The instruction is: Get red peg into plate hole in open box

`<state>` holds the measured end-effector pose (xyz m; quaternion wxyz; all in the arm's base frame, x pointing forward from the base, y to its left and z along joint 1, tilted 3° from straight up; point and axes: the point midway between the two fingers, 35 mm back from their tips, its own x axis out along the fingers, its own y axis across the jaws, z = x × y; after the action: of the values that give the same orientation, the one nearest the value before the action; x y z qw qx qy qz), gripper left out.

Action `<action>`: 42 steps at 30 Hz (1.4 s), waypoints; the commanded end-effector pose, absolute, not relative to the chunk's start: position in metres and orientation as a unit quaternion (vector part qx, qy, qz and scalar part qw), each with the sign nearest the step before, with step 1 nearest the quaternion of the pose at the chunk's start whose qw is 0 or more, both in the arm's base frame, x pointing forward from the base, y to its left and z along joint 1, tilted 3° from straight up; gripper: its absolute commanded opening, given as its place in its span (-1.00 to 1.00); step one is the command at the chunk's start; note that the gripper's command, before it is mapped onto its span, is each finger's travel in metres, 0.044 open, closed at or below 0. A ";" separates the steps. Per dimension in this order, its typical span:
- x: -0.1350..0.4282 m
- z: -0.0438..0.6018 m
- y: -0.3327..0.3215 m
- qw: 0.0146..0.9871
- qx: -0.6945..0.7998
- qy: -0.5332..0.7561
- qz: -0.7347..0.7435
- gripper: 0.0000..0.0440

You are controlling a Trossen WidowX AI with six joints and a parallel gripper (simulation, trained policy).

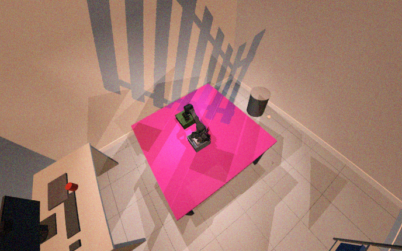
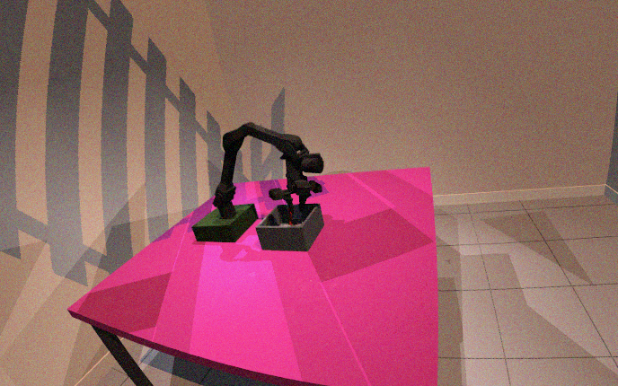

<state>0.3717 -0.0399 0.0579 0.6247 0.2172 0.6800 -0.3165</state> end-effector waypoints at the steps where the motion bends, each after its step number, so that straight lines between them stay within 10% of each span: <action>1: 0.372 0.057 -0.038 0.616 0.219 0.686 -0.320 -0.32; 21: 0.384 0.060 -0.034 0.599 0.218 0.699 -0.325 -0.23; 37: 0.415 0.054 -0.019 0.574 0.260 0.711 -0.311 0.98; 42: 0.425 0.055 -0.013 0.572 0.281 0.709 -0.302 1.00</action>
<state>0.4209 -0.0164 0.0562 0.5756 0.2702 0.7089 -0.3052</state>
